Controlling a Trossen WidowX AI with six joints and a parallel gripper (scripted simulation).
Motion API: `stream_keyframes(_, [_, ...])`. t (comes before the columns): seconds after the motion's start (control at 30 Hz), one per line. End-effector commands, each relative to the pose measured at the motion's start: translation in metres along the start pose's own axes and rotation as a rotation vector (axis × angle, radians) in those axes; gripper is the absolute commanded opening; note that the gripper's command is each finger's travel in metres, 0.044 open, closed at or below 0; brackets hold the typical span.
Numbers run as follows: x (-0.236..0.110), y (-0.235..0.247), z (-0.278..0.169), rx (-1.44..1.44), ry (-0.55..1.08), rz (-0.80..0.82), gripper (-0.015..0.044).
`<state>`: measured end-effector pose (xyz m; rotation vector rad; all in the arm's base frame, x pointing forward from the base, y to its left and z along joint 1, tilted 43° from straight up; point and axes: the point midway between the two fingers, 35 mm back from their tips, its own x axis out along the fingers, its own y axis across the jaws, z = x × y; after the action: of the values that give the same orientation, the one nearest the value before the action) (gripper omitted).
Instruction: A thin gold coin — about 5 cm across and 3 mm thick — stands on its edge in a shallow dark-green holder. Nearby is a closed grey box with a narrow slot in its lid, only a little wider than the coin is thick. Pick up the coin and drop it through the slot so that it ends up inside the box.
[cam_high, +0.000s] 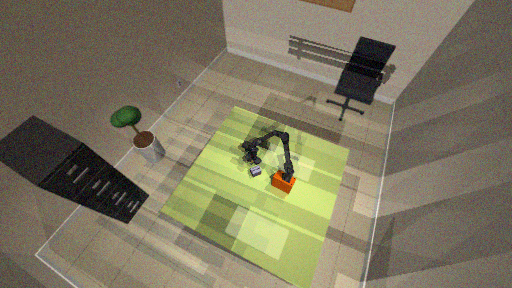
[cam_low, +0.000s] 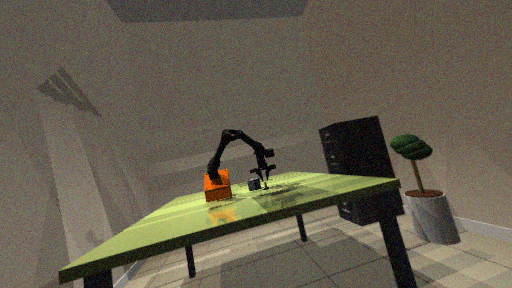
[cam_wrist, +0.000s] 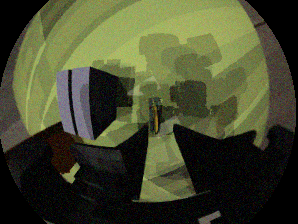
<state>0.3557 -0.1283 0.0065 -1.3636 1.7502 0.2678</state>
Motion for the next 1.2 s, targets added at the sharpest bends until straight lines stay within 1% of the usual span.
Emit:
stream_keyframes(0.0, [0.011,0.003,0.0,-0.013,0.01,0.009,0.0161])
stream_keyframes(0.67, [0.043,0.004,-0.002,-0.013,0.012,0.008,0.0161])
stream_keyframes(0.8, [0.046,0.005,-0.002,-0.013,0.013,0.008,0.0161])
stream_keyframes(1.0, [0.046,0.005,-0.002,-0.013,0.013,0.008,0.0003])
stream_keyframes(1.17, [0.046,0.005,-0.002,-0.013,0.013,0.008,0.0])
